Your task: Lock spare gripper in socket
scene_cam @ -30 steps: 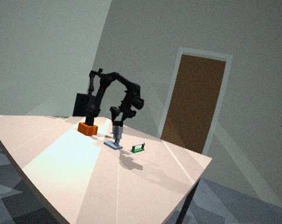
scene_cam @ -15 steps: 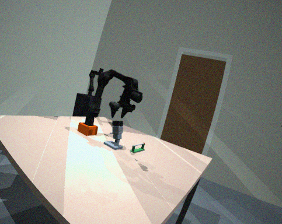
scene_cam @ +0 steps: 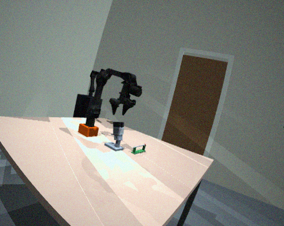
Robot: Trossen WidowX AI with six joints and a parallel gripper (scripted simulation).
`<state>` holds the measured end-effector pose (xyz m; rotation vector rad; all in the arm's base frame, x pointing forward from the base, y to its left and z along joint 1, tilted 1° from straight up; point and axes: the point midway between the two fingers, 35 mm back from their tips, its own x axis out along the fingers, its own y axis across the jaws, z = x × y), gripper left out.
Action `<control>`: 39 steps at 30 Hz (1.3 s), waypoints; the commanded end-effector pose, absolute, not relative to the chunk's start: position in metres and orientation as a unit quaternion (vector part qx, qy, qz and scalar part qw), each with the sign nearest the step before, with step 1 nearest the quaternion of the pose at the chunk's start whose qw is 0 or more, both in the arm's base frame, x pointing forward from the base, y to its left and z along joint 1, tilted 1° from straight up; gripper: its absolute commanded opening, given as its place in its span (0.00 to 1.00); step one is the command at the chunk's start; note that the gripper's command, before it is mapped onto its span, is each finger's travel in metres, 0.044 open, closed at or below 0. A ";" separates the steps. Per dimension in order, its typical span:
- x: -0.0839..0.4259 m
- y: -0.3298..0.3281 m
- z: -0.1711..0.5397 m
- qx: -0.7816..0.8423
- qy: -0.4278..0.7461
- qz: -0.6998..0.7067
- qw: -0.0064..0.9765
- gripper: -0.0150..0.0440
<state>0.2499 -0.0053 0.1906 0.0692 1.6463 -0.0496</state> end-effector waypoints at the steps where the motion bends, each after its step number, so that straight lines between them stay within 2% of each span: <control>1: 0.249 -0.005 0.199 0.032 0.722 -0.023 0.691 1.00; 18: 0.247 -0.005 0.212 0.031 0.701 -0.022 0.712 1.00; 28: 0.232 0.098 0.214 0.035 0.701 -0.018 0.712 0.56; 35: 0.227 0.116 0.214 0.029 0.702 -0.014 0.712 0.56; 39: 0.265 0.118 0.203 -0.091 0.695 0.067 0.710 0.56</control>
